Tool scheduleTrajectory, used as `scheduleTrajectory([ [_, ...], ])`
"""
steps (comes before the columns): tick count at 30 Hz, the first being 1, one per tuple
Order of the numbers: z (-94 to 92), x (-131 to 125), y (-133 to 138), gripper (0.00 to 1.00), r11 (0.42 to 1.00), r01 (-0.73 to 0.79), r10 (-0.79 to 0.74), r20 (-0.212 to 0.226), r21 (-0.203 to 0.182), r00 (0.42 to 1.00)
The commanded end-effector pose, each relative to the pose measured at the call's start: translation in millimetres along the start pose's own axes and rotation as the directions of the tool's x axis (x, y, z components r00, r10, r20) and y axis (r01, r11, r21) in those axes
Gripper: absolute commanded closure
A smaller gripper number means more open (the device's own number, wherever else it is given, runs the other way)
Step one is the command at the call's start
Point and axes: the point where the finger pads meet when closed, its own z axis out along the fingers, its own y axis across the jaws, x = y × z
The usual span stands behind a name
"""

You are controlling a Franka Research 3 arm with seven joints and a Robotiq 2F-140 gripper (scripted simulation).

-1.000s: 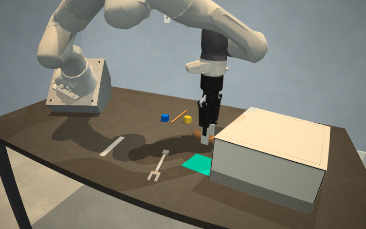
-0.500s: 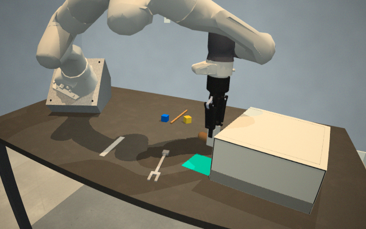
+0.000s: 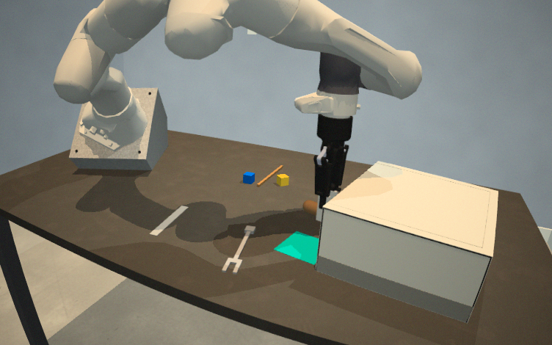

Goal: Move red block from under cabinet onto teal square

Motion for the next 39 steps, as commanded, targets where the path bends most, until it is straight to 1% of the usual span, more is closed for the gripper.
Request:
scheduleTrajectory([
  [1, -1.9, -1.8, -0.8, 1.00, 1.000, 0.027, -0.027, -0.004, 0.004, 1.000],
  [39, -1.9, -5.9, -0.7, 1.00, 1.000, 0.027, -0.027, -0.004, 0.004, 1.000],
])
